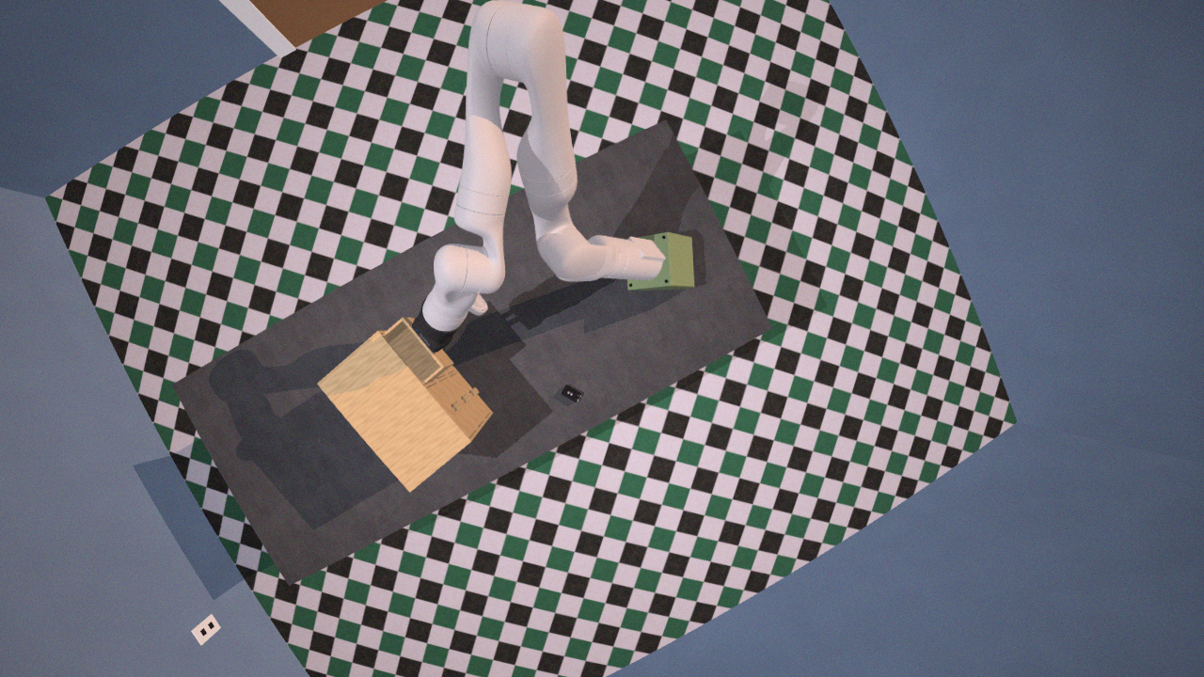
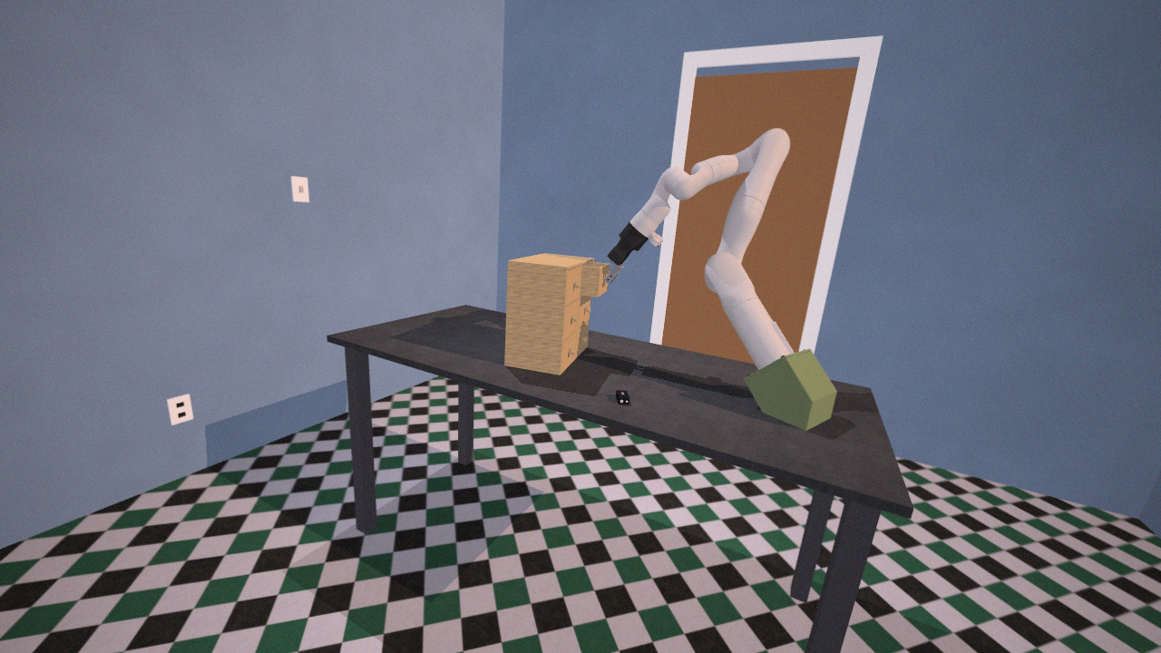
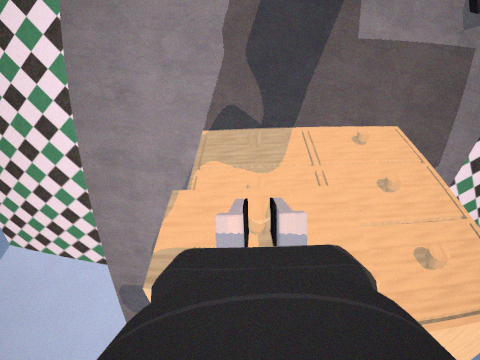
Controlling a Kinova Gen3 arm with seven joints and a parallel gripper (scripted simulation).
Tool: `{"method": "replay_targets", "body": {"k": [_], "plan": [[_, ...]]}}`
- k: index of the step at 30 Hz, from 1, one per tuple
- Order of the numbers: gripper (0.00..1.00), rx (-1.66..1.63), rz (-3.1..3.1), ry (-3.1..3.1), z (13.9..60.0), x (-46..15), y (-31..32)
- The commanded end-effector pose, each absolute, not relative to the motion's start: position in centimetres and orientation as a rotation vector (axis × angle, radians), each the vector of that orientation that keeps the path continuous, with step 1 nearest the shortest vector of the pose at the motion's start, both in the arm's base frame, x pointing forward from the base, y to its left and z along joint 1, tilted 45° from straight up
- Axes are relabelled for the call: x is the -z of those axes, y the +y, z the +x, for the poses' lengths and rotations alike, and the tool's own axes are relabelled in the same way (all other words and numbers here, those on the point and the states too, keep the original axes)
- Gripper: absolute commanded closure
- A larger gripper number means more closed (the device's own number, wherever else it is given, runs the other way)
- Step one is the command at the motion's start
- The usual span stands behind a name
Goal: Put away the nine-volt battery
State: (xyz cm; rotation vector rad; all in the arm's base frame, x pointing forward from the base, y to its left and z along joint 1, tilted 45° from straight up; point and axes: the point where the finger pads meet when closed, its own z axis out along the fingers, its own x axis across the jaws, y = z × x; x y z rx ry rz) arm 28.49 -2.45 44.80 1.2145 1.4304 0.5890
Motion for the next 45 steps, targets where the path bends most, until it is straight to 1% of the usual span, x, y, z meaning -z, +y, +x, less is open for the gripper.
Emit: {"method": "replay_targets", "body": {"k": [1, 45], "plan": [[0.63, -0.591, 1.213, 1.429, 28.34, -44.79, -2.46], [0.63, -0.591, 1.213, 1.429, 27.52, -44.22, -2.59]]}}
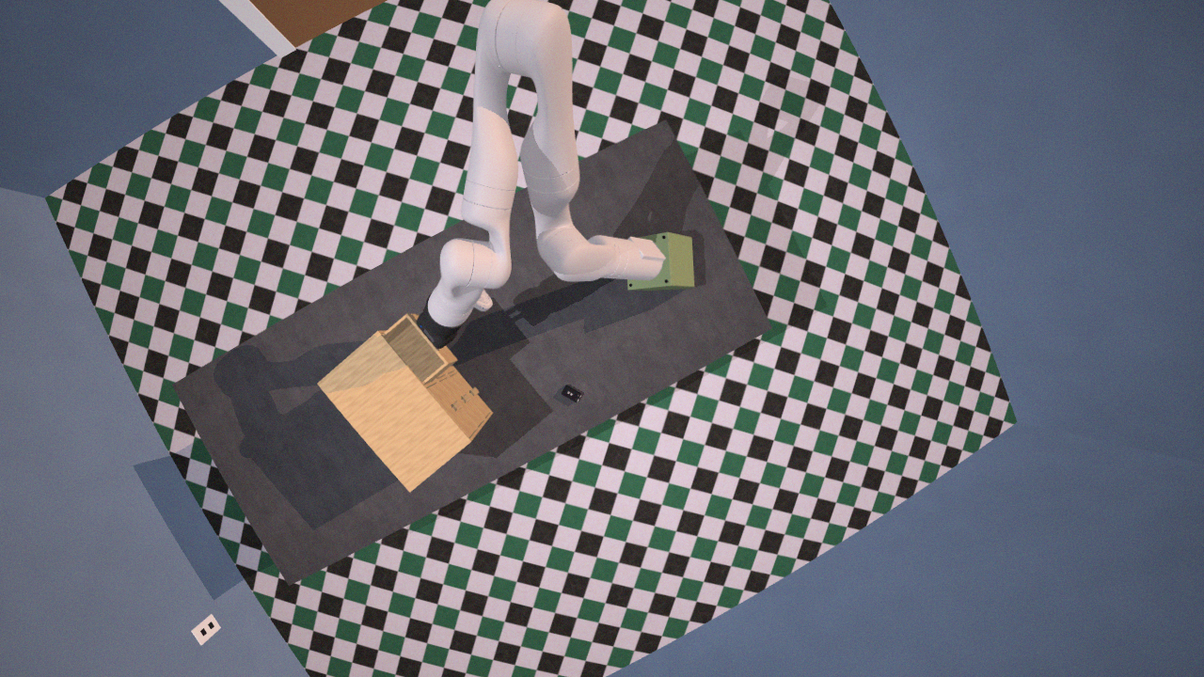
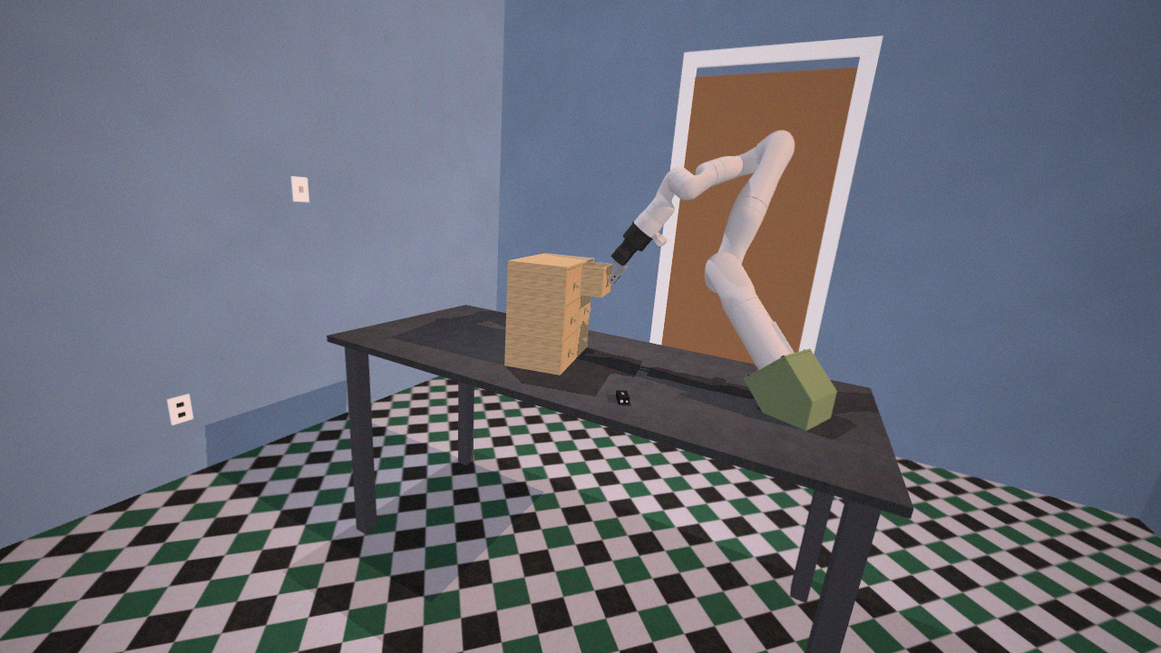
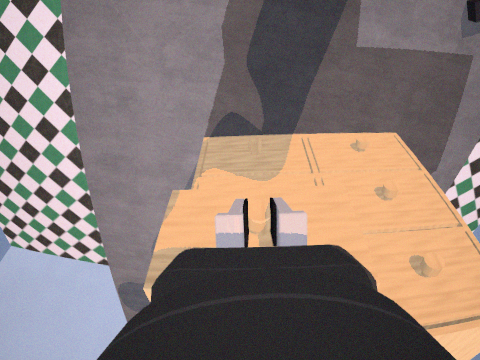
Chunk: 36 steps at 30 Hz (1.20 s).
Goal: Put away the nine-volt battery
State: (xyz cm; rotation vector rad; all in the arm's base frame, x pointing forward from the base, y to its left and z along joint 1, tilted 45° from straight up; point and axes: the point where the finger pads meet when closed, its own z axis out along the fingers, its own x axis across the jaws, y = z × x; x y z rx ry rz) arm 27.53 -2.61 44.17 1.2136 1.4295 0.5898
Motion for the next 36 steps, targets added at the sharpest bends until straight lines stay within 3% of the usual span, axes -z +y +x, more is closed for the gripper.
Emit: {"method": "replay_targets", "body": {"k": [1, 31, 32, 36], "plan": [[0.63, -0.591, 1.213, 1.429, 27.51, -44.22, -2.59], [0.63, -0.591, 1.213, 1.429, 27.5, -44.21, -2.6], [0.57, -0.591, 1.213, 1.429, 27.5, -44.21, -2.6], [0.51, -0.591, 1.213, 1.429, 27.5, -44.21, -2.6]]}}
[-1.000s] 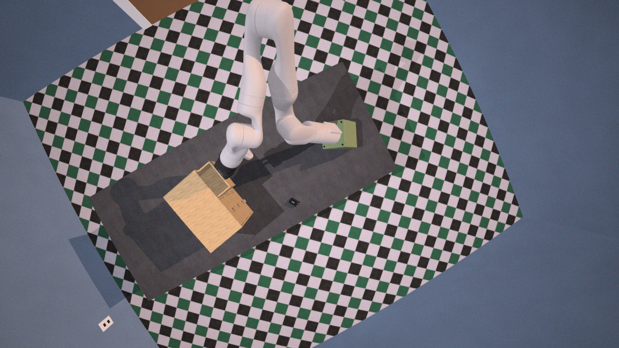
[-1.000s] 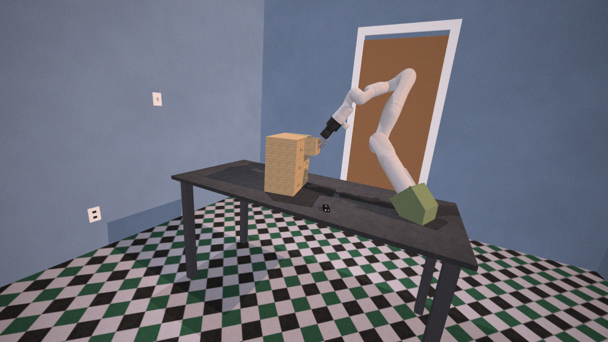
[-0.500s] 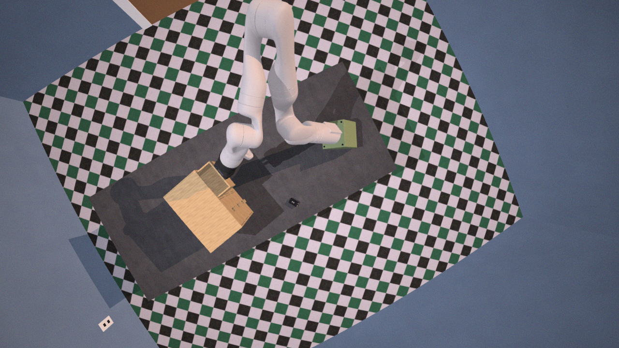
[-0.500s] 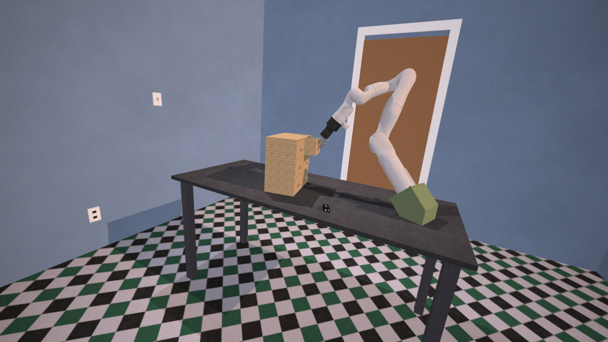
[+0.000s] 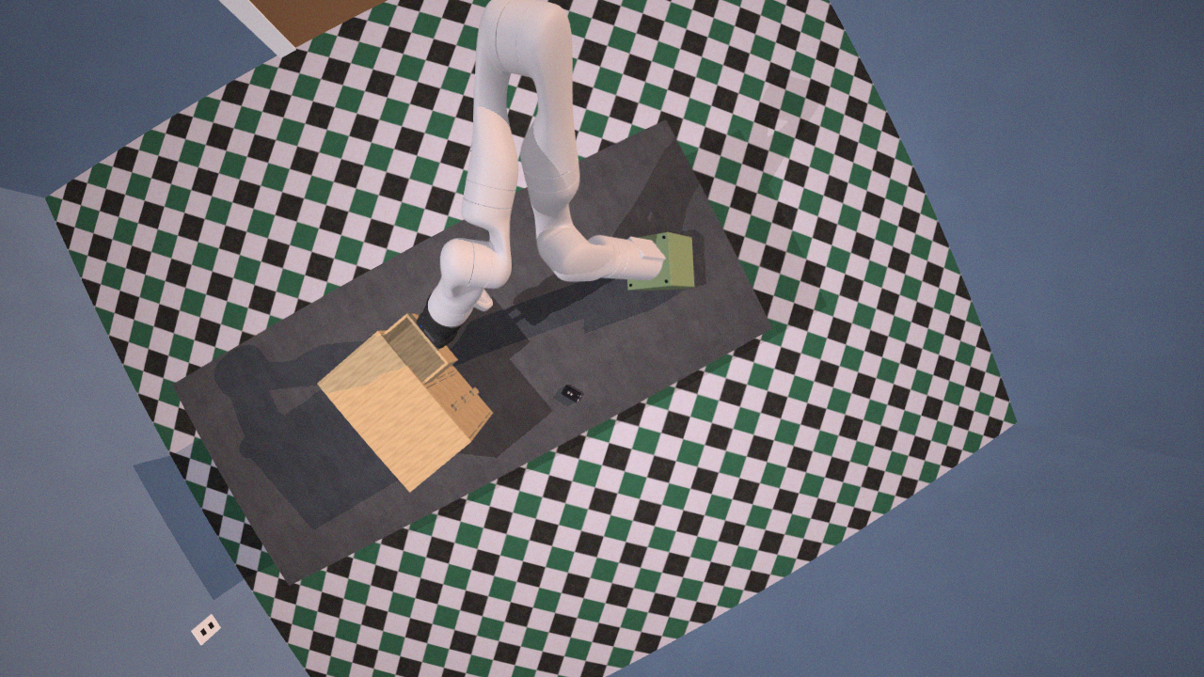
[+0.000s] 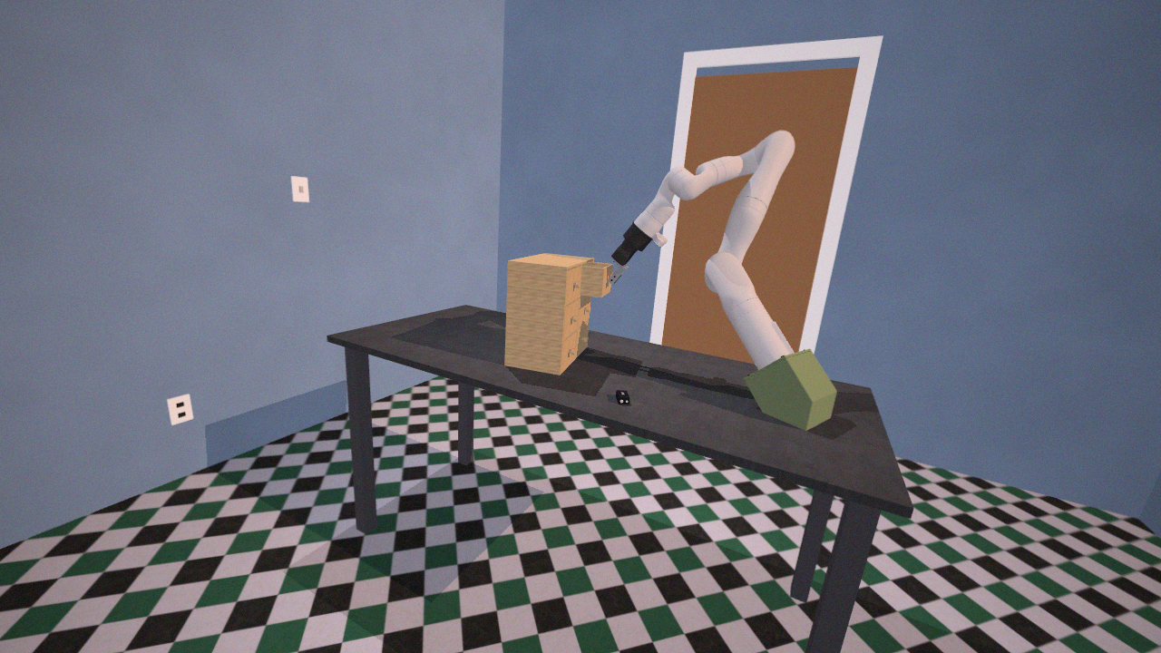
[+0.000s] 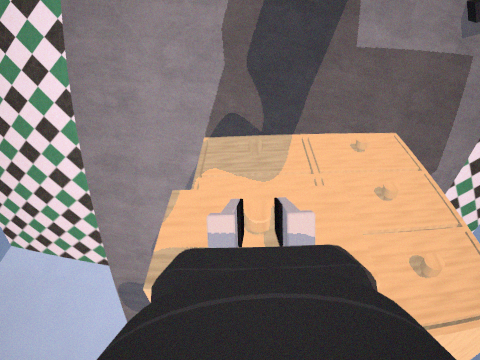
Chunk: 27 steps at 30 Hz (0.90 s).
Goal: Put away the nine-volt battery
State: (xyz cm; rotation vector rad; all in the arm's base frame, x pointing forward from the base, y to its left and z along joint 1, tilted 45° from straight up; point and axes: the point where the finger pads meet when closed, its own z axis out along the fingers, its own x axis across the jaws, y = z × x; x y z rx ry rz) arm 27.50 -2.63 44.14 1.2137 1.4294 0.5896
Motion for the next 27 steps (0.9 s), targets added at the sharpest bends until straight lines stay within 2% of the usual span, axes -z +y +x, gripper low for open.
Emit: {"method": "replay_targets", "body": {"k": [1, 2, 4, 5, 9, 10, 27], "plan": [[0.51, -0.591, 1.213, 1.429, 27.5, -44.21, -2.6], [0.45, -0.591, 1.213, 1.429, 27.5, -44.21, -2.6], [0.45, -0.591, 1.213, 1.429, 27.5, -44.21, -2.6], [0.39, -0.591, 1.213, 1.429, 27.5, -44.21, -2.6], [0.39, -0.591, 1.213, 1.429, 27.5, -44.21, -2.6], [0.33, -0.591, 1.213, 1.429, 27.5, -44.21, -2.6], [0.33, -0.591, 1.213, 1.429, 27.09, -43.92, -2.66]]}}
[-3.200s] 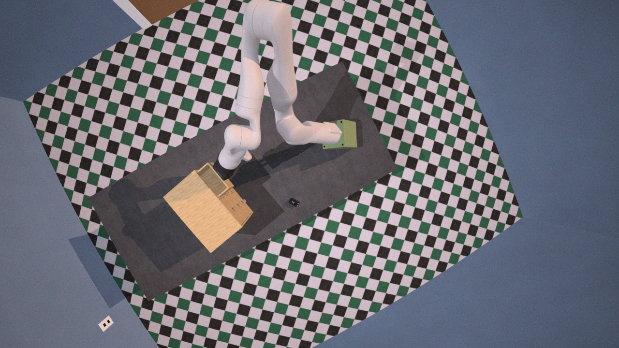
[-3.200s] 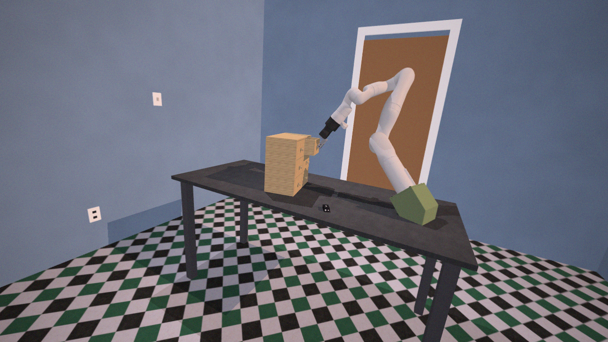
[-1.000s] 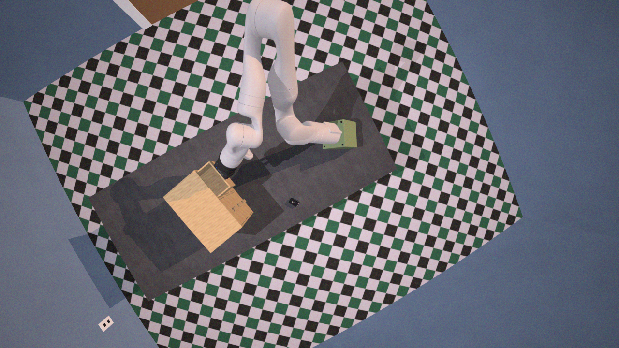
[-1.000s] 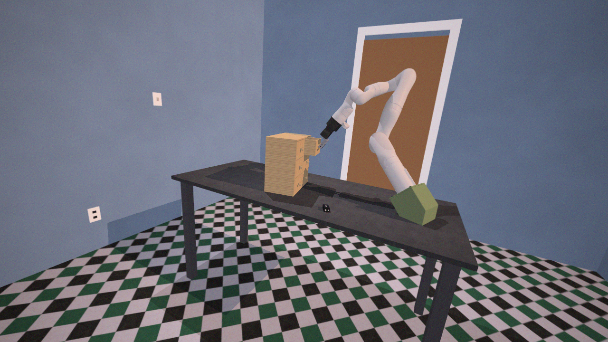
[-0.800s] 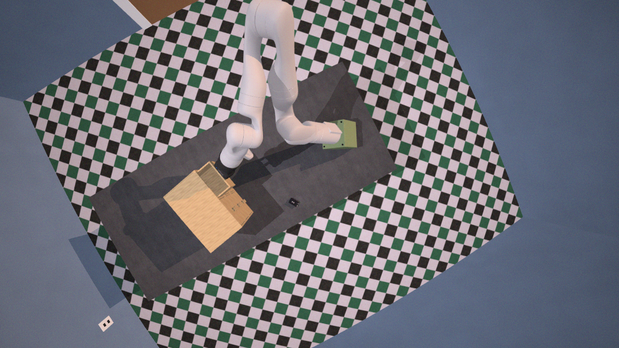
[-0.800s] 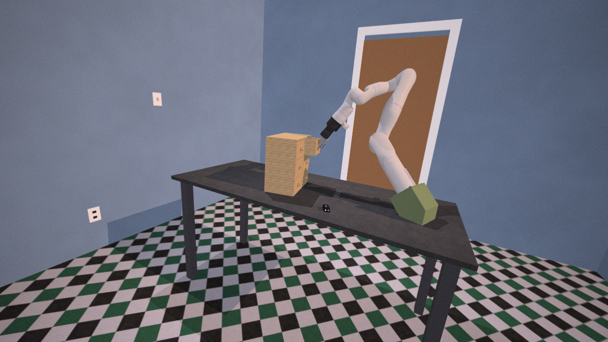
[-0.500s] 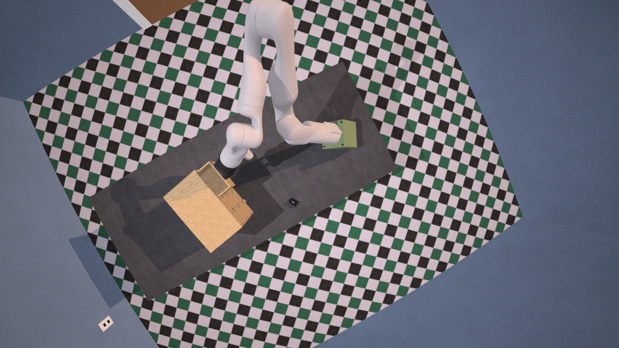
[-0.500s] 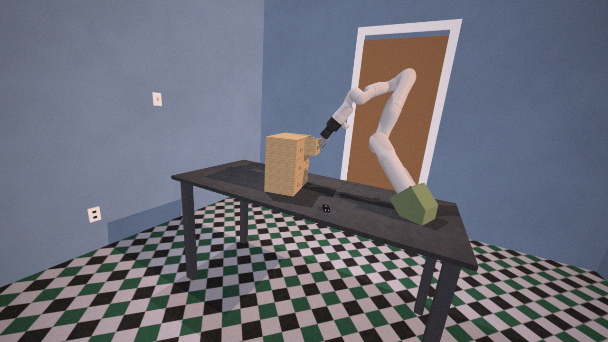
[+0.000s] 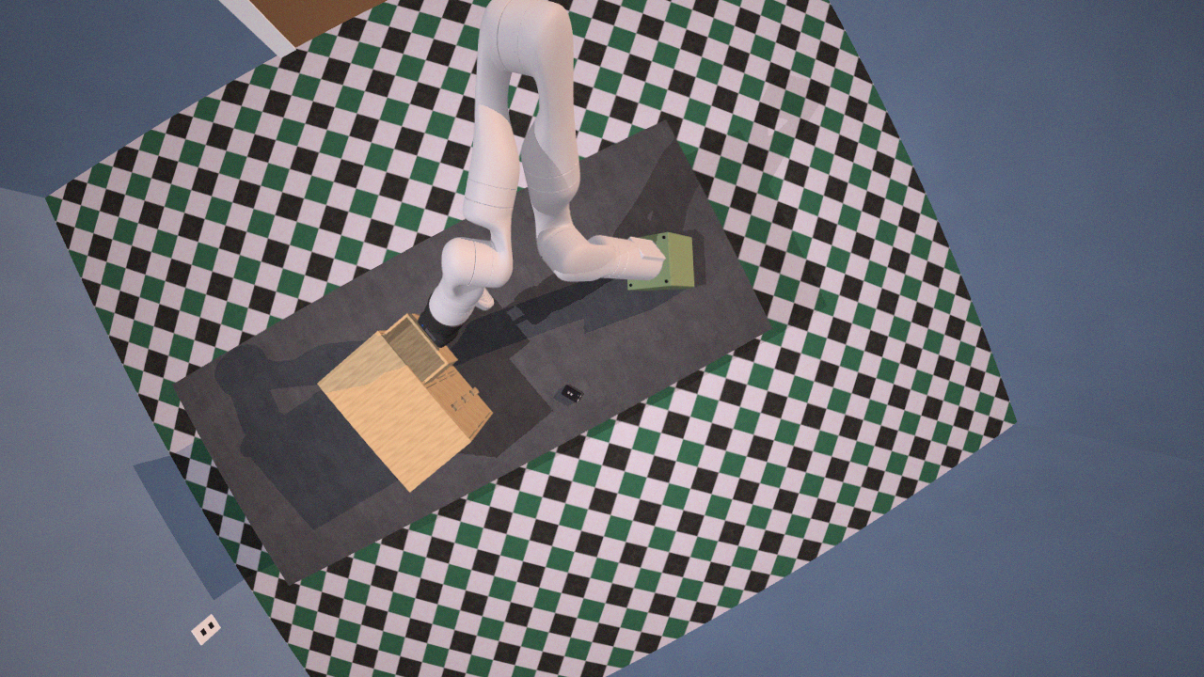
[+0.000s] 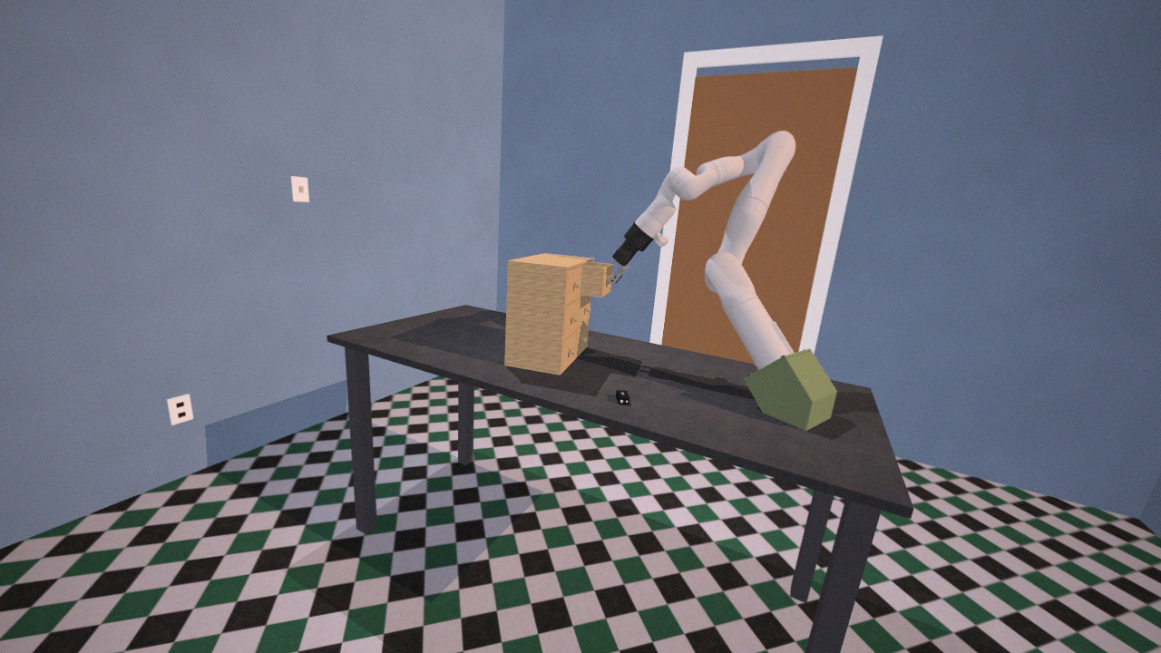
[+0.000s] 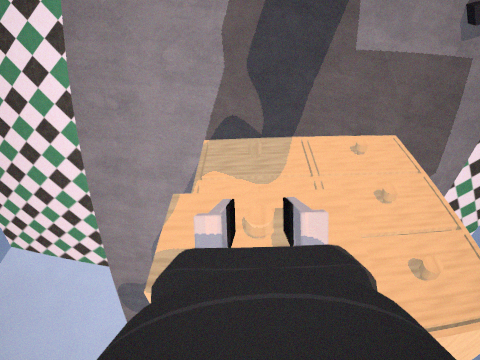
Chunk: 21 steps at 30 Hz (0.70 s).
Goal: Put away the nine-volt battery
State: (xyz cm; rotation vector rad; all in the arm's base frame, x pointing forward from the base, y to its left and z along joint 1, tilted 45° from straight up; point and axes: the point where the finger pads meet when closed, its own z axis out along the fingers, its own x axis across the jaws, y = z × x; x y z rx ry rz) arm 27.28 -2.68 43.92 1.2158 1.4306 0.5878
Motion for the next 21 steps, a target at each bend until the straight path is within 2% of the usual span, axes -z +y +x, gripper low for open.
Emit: {"method": "replay_targets", "body": {"k": [1, 21], "plan": [[0.33, -0.591, 1.213, 1.429, 26.9, -43.8, -2.7], [0.33, -0.591, 1.213, 1.429, 23.5, -41.4, -3.2]]}}
